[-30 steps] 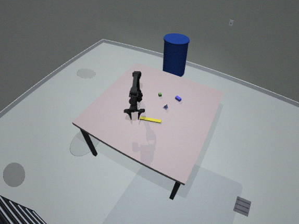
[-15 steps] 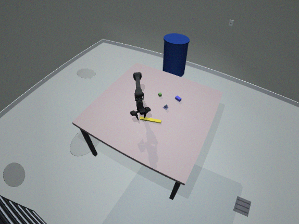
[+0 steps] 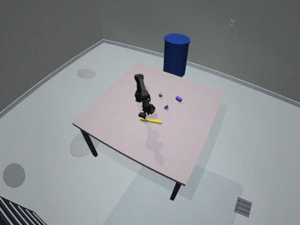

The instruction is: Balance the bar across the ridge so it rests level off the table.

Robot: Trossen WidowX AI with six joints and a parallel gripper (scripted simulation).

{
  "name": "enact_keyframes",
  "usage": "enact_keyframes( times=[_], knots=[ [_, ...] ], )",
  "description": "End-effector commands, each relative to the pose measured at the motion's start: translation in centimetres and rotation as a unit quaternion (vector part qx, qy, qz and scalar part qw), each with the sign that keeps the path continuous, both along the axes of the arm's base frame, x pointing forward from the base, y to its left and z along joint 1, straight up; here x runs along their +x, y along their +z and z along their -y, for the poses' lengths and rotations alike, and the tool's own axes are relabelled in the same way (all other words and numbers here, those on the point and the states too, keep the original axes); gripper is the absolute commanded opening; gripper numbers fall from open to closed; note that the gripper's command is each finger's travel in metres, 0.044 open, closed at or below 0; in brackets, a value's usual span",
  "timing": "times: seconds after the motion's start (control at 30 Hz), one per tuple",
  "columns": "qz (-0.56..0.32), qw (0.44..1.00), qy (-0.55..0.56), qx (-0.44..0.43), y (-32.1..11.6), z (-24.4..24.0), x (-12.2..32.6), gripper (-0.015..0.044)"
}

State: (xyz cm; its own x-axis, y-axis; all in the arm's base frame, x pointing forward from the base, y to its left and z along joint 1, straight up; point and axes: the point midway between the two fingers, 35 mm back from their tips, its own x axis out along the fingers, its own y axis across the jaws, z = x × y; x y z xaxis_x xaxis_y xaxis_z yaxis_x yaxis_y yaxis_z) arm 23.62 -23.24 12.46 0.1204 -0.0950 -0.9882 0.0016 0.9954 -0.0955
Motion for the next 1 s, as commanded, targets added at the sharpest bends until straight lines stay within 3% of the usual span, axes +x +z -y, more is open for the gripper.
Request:
enact_keyframes(
  times=[0.0,0.17,0.37,0.63,0.97],
  knots=[
    [-0.032,0.997,0.072,0.014,-0.4,-1.4,0.2,0.0315],
    [-0.058,0.988,0.141,0.029,-0.6,-2.7,0.3,0.0315],
    [-0.058,0.988,0.141,0.029,-1.0,-2.7,0.3,0.0315],
    [-0.058,0.988,0.141,0.029,-5.0,-2.7,0.4,0.0315],
    [-0.058,0.988,0.141,0.029,-5.8,-2.7,0.4,0.0315]
  ],
)
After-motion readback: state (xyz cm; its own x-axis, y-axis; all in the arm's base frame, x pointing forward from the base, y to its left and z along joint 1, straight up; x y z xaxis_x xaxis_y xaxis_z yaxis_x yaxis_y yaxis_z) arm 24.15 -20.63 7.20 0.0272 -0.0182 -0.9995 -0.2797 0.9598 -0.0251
